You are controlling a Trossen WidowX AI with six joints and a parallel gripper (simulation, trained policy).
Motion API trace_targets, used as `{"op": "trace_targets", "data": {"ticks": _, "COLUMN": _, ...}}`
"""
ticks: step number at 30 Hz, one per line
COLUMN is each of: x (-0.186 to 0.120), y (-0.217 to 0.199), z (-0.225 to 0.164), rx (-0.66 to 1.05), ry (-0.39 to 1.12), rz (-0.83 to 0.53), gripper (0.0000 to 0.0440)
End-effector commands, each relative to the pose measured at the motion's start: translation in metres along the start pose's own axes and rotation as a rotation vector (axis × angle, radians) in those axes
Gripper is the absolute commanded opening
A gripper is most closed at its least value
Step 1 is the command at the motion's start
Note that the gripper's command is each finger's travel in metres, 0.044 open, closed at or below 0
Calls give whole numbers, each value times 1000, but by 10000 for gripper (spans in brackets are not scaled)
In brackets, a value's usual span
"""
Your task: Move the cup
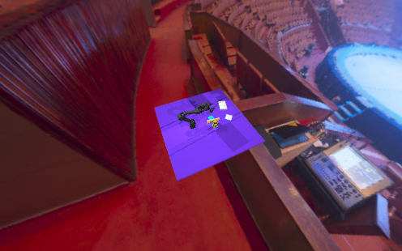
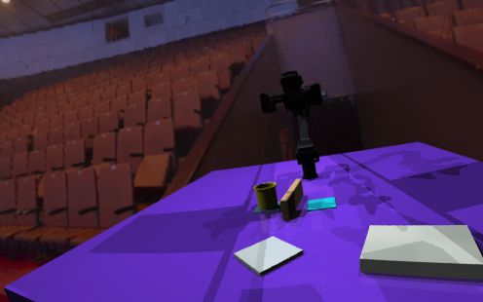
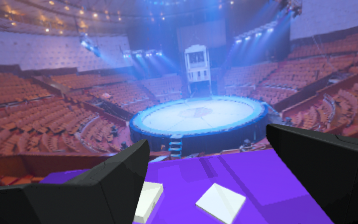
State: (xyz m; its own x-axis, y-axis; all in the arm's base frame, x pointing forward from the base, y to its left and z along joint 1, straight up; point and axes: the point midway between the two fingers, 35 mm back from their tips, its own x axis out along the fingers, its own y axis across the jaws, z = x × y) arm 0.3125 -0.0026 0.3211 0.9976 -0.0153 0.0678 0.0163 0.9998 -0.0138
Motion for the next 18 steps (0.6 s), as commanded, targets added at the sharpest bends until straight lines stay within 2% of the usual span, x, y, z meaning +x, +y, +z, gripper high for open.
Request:
{"op": "trace_targets", "data": {"ticks": 1, "x": 0, "y": 0, "z": -1, "rx": 2, "ry": 6, "rz": -3, "gripper": 374}}
{"op": "trace_targets", "data": {"ticks": 9, "x": 3, "y": 0, "z": -12, "rx": 23, "ry": 87, "rz": -18, "gripper": 166}}
{"op": "trace_targets", "data": {"ticks": 12, "x": 5, "y": 1, "z": -17, "rx": 32, "ry": 125, "rz": -17, "gripper": 102}}
{"op": "trace_targets", "data": {"ticks": 13, "x": 5, "y": 2, "z": -19, "rx": 35, "ry": 139, "rz": -15, "gripper": 95}}
{"op": "trace_targets", "data": {"ticks": 18, "x": 9, "y": 8, "z": -26, "rx": 57, "ry": 200, "rz": 0, "gripper": 120}}
